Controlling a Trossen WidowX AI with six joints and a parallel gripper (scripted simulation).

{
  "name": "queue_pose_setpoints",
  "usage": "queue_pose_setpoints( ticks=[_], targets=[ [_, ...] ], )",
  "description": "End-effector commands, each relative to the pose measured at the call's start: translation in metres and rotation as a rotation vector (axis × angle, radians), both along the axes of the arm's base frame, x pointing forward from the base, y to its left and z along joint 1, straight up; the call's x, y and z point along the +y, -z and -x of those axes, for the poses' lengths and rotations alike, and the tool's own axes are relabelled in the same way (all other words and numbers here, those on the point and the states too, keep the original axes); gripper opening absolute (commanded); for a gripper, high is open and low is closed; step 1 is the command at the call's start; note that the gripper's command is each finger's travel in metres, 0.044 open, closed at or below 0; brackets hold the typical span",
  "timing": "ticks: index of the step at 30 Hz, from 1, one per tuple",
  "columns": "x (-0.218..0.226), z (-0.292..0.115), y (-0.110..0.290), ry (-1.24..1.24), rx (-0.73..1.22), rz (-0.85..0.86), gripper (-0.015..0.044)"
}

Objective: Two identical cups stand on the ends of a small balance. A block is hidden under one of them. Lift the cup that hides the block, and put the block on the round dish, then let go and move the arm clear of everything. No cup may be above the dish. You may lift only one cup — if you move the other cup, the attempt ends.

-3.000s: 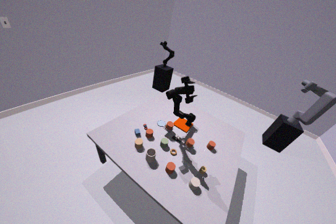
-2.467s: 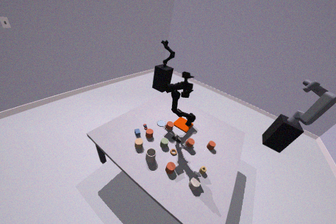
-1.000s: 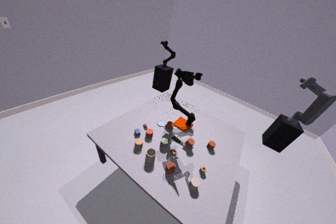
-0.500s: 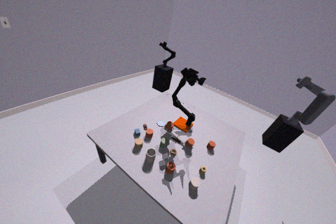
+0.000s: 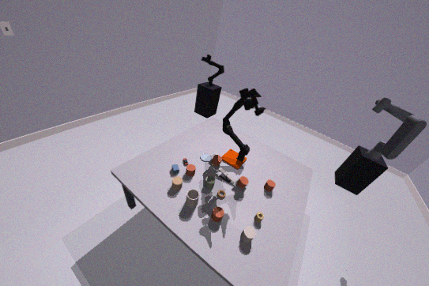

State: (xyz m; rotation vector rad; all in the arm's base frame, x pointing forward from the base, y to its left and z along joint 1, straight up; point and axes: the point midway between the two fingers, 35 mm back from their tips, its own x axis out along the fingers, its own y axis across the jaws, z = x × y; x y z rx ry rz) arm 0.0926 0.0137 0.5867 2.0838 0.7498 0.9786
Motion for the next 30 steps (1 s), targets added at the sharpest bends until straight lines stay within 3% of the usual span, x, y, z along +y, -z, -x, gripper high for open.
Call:
queue_pose_setpoints(
  ticks=[1, 30],
  targets=[
    [0.014, 0.003, 0.012, 0.075, -0.075, 0.116, 0.0440],
    [0.066, -0.024, 0.114, 0.473, -0.398, 0.944, 0.0440]
  ],
)
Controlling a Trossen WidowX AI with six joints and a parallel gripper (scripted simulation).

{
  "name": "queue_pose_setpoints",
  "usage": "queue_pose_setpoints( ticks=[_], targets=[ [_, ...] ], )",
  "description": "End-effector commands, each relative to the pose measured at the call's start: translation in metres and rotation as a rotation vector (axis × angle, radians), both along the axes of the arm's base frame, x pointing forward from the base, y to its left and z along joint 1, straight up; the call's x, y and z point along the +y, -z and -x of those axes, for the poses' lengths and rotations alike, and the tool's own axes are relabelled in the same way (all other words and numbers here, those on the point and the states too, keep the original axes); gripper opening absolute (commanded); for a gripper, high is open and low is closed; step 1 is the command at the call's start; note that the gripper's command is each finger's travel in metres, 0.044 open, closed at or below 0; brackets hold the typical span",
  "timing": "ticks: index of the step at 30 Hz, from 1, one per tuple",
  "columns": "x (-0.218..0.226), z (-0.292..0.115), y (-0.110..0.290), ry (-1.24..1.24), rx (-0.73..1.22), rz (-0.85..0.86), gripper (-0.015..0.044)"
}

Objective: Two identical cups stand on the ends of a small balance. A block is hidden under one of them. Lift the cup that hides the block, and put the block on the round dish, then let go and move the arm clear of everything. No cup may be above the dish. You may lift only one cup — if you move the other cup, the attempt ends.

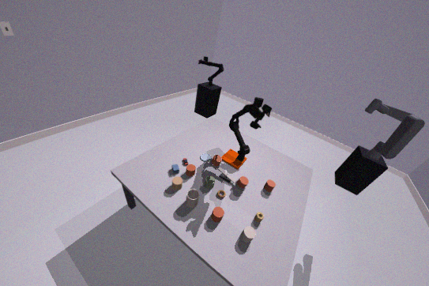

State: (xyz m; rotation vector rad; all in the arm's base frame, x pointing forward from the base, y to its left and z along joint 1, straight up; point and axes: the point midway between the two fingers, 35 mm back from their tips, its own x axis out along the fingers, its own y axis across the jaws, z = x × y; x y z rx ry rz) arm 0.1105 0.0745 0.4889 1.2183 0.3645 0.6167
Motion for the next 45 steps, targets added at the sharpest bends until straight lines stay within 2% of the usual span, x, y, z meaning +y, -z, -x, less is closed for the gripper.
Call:
queue_pose_setpoints(
  ticks=[1, 10, 23, 39, 45],
  targets=[
    [0.006, -0.009, 0.021, 0.054, -0.014, 0.140, 0.0440],
    [0.007, -0.032, 0.065, 0.184, 0.017, 0.368, 0.0440],
    [-0.009, -0.054, 0.130, 0.253, 0.062, 0.790, 0.0440],
    [-0.050, -0.060, 0.220, 0.185, 0.255, 1.271, 0.0440],
    [-0.060, -0.057, 0.239, 0.142, 0.311, 1.353, 0.0440]
  ],
)
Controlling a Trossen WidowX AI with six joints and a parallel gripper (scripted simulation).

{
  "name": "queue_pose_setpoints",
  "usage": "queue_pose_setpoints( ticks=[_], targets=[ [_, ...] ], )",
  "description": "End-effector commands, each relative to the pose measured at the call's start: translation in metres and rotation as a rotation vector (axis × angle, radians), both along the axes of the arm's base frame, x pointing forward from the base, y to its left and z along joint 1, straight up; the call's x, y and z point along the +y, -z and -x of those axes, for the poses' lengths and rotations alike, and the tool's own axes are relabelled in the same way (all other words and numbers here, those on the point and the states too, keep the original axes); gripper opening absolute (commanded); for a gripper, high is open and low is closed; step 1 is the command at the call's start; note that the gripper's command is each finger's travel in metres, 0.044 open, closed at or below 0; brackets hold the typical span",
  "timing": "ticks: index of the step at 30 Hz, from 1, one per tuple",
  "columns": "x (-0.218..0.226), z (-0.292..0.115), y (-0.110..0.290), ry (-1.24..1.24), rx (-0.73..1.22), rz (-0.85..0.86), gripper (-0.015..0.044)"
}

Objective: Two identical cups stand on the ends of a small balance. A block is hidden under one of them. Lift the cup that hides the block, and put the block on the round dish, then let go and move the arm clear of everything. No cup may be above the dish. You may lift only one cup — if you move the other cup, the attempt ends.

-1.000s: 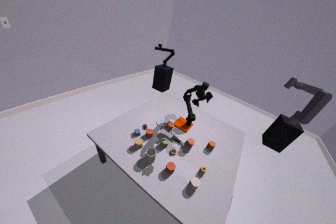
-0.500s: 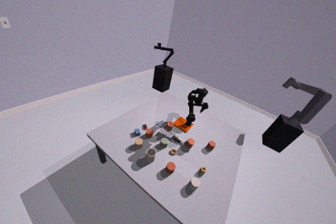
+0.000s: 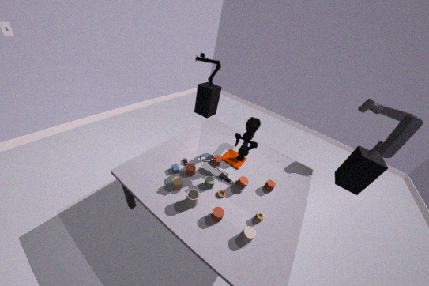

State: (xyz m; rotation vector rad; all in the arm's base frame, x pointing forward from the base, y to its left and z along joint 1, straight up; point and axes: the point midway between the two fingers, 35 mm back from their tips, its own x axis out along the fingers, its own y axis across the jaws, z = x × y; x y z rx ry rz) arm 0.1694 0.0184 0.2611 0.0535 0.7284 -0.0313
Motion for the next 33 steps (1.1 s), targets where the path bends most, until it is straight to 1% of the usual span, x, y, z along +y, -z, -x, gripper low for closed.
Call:
queue_pose_setpoints(
  ticks=[1, 6, 8, 21, 33],
  targets=[
    [-0.004, 0.002, 0.012, -0.011, 0.046, 0.037, 0.0440],
    [-0.004, 0.001, 0.012, -0.015, 0.048, 0.040, 0.0440],
    [-0.001, -0.002, 0.011, -0.046, 0.068, 0.065, 0.0440],
    [0.028, -0.037, 0.018, -0.380, 0.251, 0.295, 0.0440],
    [0.060, -0.070, 0.035, -0.721, 0.401, 0.468, 0.0440]
  ],
)
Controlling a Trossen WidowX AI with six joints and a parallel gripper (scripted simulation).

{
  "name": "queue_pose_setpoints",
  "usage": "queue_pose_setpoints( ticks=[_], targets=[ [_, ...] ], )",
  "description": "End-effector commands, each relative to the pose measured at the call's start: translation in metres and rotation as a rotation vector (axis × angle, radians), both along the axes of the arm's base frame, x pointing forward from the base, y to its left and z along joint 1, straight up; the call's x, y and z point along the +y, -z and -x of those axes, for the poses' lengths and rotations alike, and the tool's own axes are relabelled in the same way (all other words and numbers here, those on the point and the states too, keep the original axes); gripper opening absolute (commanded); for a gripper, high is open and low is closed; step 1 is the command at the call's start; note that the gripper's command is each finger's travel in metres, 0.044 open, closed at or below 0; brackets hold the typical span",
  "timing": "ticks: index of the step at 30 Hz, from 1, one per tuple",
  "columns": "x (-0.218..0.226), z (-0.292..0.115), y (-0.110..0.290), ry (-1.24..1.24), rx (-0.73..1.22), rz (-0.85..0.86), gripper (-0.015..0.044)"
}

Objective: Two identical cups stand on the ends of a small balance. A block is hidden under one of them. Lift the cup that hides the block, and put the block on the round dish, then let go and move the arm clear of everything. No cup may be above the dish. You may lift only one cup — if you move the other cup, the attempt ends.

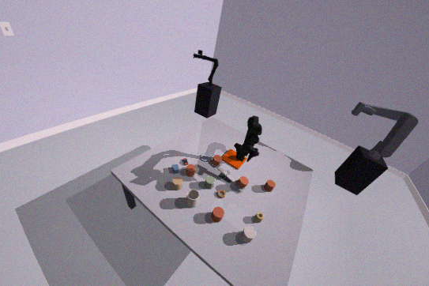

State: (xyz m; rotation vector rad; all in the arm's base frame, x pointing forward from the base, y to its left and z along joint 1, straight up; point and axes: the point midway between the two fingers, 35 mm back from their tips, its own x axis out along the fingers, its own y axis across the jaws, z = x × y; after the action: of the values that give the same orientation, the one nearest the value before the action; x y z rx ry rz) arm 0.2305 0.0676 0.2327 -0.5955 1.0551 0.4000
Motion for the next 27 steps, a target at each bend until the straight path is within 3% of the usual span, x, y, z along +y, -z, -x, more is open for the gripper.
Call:
queue_pose_setpoints(
  ticks=[1, 27],
  targets=[
    [0.013, -0.012, 0.009, -0.132, 0.069, 0.052, 0.0440],
    [0.079, -0.063, 0.081, -0.827, 0.387, 0.223, 0.0440]
  ],
)
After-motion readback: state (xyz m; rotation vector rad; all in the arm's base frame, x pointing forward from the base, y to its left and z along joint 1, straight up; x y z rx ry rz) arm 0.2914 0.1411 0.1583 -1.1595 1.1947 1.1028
